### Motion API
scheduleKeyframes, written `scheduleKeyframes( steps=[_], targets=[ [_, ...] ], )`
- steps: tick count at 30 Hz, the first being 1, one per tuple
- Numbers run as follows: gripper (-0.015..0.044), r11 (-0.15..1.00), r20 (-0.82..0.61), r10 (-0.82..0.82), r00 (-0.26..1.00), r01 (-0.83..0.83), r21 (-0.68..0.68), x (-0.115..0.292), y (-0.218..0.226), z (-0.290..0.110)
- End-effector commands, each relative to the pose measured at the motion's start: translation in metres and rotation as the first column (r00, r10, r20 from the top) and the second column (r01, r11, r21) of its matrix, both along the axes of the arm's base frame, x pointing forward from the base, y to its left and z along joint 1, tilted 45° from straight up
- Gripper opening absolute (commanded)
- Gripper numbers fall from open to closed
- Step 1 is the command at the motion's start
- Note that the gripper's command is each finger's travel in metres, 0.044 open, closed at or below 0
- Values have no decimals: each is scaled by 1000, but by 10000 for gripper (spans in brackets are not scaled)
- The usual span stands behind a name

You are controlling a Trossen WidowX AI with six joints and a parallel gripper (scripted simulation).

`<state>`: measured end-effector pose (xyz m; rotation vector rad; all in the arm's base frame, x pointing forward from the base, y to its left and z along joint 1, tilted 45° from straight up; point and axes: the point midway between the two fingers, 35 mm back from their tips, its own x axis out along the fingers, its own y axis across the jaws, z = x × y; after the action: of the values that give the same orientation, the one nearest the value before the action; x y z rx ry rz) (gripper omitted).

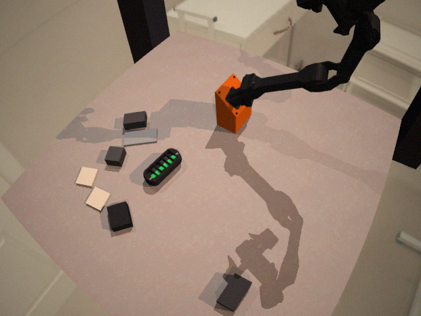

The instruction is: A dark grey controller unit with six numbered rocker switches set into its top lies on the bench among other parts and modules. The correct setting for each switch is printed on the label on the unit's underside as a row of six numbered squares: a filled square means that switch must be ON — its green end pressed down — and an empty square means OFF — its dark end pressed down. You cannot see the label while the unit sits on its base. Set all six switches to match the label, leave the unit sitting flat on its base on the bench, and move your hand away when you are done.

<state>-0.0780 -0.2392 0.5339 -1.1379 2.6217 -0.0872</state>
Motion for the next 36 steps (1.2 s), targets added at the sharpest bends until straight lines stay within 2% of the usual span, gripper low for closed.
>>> scheduleKeyframes(
  steps=[1,7,15,21,26,36],
  targets=[
    [374,1000,0,0,1000,0,0,0,0,0],
    [216,999,33,34,999,-34,17,9,-18,-11],
    [6,976,224,160,961,-188,108,63,-97,-78],
    [0,937,406,189,894,-287,197,112,-144,-147],
    [0,895,554,151,819,-351,275,155,-167,-210],
    [0,779,751,-105,652,-416,470,239,-169,-343]
  ],
)
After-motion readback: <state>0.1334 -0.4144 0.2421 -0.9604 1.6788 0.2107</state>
